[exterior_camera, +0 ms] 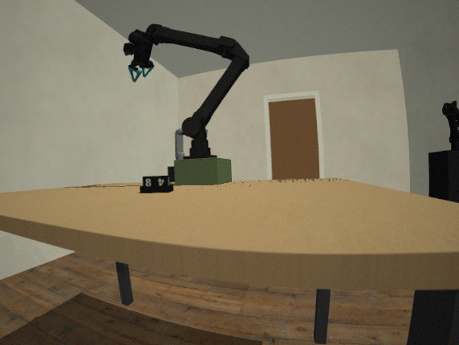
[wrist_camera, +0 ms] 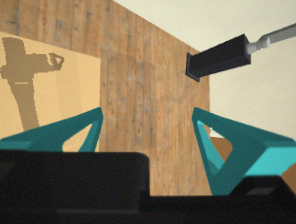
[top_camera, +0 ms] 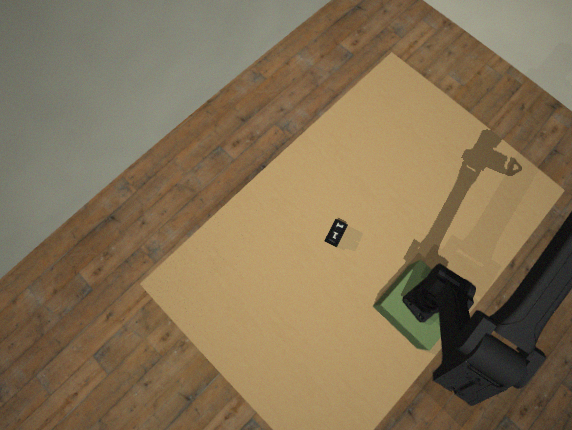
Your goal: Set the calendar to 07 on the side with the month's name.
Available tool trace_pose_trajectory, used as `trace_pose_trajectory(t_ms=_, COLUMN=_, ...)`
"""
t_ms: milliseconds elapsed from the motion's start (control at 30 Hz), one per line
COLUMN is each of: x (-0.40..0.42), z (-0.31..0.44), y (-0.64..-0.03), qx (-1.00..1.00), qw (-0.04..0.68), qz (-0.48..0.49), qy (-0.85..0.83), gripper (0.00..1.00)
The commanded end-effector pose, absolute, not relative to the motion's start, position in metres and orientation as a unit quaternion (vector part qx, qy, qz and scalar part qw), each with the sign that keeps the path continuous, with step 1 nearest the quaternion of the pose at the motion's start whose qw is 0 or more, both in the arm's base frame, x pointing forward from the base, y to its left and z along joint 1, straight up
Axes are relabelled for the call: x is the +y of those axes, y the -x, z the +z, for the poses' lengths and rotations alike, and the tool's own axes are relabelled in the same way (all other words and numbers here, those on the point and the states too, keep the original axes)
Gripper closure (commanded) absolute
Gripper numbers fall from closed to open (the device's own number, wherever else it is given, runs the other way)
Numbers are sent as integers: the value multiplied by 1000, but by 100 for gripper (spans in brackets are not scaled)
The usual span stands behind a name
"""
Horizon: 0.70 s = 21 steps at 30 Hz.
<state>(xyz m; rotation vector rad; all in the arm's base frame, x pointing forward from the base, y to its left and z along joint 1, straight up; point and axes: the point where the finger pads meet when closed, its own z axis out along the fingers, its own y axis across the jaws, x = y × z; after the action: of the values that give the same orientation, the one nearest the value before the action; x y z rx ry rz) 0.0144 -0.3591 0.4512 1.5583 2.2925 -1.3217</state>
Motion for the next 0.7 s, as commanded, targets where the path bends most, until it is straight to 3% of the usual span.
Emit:
trace_pose_trajectory(t_ms=0, x=-359, z=455, y=-14, qx=744, qw=38, qz=-433, qy=-508, gripper=0)
trace_pose_trajectory(t_ms=533, x=-359, z=455, y=-14, qx=744, qw=38, qz=-433, qy=-508, gripper=0)
trace_pose_trajectory(t_ms=567, x=-357, z=495, y=-14, qx=722, qw=74, qz=-458, qy=-514, gripper=0)
trace_pose_trajectory(t_ms=667, x=-362, z=489, y=-24, qx=725, qw=81, qz=-452, qy=-513, gripper=0)
